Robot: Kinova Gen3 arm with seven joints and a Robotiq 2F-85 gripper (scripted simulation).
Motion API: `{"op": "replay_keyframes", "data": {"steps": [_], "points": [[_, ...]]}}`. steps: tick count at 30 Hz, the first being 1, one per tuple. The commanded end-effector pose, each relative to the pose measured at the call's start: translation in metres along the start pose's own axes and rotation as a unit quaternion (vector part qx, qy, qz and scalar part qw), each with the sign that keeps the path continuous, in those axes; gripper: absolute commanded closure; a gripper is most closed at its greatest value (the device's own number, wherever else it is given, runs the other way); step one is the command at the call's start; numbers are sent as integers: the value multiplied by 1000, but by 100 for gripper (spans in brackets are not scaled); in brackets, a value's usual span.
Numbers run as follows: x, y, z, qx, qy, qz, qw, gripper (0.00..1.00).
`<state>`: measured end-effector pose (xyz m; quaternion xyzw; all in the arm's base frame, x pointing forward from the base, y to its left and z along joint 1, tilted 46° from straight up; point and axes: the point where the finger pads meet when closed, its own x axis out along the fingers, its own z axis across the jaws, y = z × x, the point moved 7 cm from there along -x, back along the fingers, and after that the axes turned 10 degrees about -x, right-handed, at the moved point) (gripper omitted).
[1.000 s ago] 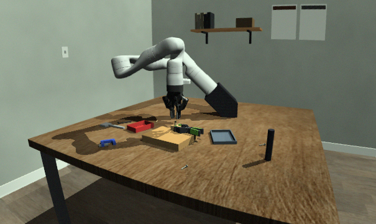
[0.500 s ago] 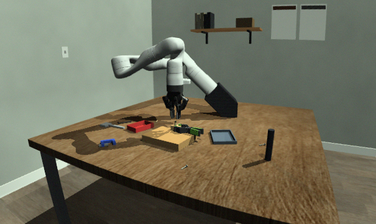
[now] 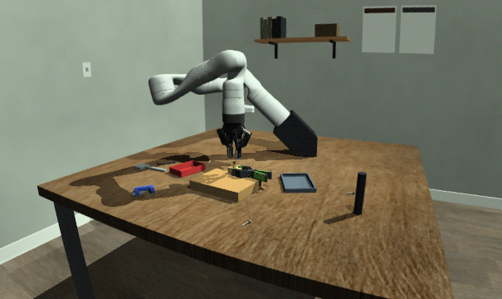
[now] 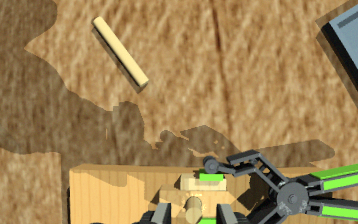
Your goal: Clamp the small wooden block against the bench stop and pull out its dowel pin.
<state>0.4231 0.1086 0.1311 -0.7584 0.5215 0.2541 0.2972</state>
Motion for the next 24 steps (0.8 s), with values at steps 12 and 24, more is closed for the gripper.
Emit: {"op": "replay_keyframes", "data": {"steps": [12, 24], "points": [[6, 0, 0, 0, 0, -1, 1000, 66], [17, 0, 0, 0, 0, -1, 1000, 66]]}}
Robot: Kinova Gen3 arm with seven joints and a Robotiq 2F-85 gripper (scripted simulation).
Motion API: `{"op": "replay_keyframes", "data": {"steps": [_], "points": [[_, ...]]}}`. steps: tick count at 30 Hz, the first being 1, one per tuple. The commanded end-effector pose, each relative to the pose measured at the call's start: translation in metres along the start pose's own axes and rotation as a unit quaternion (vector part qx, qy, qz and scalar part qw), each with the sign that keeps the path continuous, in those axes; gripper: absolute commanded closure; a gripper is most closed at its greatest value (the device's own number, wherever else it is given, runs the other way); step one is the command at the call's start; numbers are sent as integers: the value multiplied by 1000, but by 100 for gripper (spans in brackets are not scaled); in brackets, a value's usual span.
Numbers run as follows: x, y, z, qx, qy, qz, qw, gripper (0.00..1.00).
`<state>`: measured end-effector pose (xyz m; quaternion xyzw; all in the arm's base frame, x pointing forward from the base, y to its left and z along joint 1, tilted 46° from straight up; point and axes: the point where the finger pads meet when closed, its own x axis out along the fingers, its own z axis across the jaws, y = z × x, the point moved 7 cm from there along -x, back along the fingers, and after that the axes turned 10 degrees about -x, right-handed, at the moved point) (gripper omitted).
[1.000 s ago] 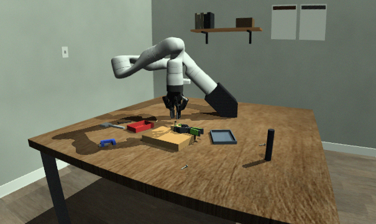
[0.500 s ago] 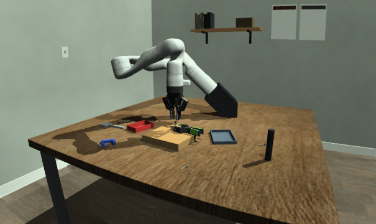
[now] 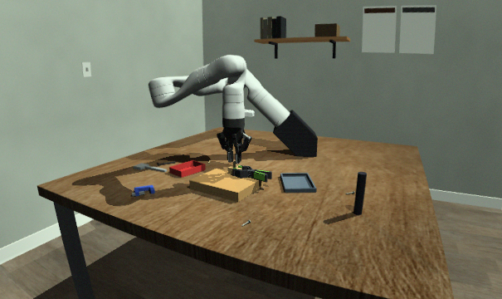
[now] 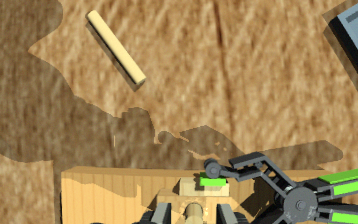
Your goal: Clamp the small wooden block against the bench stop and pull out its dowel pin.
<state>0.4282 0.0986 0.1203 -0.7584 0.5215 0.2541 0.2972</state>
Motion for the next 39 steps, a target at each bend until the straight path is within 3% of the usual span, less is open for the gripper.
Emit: {"op": "replay_keyframes", "data": {"steps": [1, 39], "points": [[1, 0, 0, 0, 0, -1, 1000, 66], [14, 0, 0, 0, 0, -1, 1000, 66]]}}
